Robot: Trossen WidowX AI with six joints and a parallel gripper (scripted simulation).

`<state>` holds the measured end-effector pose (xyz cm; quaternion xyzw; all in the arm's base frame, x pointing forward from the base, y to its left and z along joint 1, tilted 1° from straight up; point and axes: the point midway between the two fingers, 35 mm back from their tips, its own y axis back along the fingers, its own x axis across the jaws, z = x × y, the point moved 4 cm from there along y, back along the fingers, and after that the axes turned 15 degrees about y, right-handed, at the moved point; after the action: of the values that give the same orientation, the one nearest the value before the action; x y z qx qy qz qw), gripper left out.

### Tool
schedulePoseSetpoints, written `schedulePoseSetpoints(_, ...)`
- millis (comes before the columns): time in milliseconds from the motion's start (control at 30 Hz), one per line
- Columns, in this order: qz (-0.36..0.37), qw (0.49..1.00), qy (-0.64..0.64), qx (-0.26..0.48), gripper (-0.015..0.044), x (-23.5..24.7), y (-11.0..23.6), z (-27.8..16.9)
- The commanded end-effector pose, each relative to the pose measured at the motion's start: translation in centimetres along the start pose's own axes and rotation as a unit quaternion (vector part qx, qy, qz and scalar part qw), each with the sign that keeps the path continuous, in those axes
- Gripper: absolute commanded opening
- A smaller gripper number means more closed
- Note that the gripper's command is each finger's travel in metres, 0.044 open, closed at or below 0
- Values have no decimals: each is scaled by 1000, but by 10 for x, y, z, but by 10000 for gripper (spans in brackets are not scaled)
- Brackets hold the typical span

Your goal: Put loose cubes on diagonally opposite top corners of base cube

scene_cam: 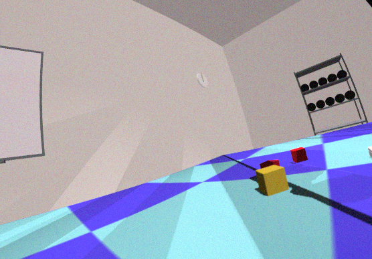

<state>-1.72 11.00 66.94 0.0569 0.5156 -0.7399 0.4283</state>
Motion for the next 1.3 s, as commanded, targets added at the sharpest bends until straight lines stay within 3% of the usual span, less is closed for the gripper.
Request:
schedulePoseSetpoints(0, 57, 997, -3, -55, 265, 39, -13, 24)
schedulePoseSetpoints(267, 187, 964, -15, -190, 265, 123, -14, 90)
schedulePoseSetpoints(567, 313, 883, -25, -348, 265, 197, 35, 170)
schedulePoseSetpoints(933, 431, 728, -22, -533, 265, 241, 150, 247)
schedulePoseSetpoints(1267, 495, 546, 4, -676, 265, 239, 282, 275)
